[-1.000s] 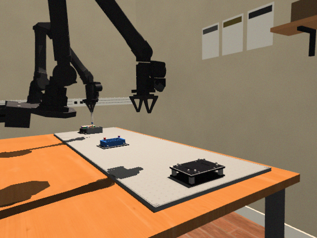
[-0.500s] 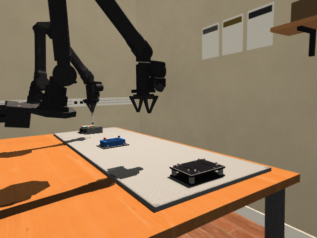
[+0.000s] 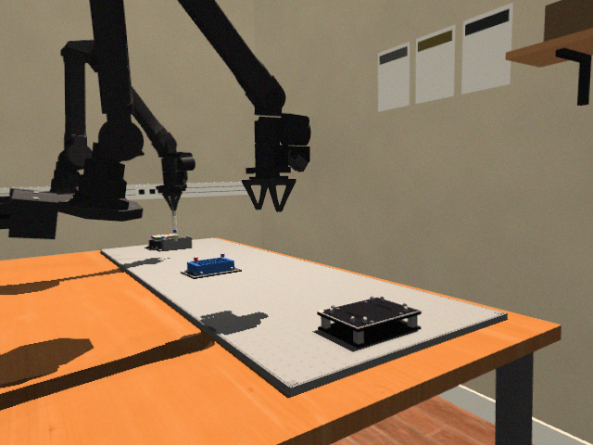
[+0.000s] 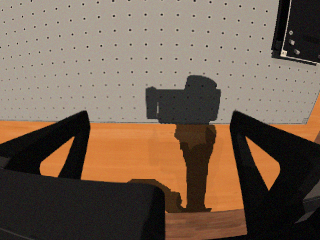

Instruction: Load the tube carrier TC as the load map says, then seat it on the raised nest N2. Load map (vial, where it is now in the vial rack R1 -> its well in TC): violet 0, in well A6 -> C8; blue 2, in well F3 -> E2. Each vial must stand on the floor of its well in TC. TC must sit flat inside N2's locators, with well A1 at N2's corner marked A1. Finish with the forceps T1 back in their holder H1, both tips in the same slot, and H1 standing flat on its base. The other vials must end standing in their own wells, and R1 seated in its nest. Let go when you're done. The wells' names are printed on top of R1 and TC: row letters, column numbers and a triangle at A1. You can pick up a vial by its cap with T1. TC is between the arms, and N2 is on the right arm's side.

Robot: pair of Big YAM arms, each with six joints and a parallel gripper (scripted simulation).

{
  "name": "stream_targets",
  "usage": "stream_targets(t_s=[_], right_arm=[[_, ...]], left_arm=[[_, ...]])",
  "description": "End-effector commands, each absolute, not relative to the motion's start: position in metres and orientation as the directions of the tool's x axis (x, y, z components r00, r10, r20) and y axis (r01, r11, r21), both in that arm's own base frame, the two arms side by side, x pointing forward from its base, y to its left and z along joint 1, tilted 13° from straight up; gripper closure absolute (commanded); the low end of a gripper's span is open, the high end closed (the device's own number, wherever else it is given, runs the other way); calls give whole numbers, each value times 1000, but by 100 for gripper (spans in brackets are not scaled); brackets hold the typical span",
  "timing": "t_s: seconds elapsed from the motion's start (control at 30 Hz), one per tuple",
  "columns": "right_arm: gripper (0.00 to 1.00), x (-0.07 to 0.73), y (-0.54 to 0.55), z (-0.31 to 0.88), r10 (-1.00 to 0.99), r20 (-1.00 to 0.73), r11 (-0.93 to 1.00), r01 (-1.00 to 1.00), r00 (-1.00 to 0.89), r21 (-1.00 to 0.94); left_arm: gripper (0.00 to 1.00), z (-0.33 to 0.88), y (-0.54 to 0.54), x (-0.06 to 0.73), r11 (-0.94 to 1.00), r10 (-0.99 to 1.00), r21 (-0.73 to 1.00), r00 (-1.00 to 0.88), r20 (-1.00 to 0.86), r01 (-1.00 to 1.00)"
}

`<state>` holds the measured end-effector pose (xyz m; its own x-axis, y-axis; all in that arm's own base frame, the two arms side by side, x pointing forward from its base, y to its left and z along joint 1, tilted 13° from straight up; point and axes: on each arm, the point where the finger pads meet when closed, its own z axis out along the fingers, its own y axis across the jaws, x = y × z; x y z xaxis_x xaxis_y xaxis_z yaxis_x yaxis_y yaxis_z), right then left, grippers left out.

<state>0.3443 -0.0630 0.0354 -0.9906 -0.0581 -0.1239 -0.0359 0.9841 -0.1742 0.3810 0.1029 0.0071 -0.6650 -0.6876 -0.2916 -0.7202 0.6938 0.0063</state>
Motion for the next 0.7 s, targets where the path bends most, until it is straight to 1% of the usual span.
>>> stream_targets(t_s=[0.0, 0.67], right_arm=[[0, 375, -68, 60, -41, -205, 983, -3, -978, -183], [0, 375, -68, 60, -41, -205, 983, -3, -978, -183]], left_arm=[[91, 11, 97, 386, 686, -694, -14, -647, -316, -728], [91, 3, 67, 382, 686, -694, -12, -649, -311, -728]])
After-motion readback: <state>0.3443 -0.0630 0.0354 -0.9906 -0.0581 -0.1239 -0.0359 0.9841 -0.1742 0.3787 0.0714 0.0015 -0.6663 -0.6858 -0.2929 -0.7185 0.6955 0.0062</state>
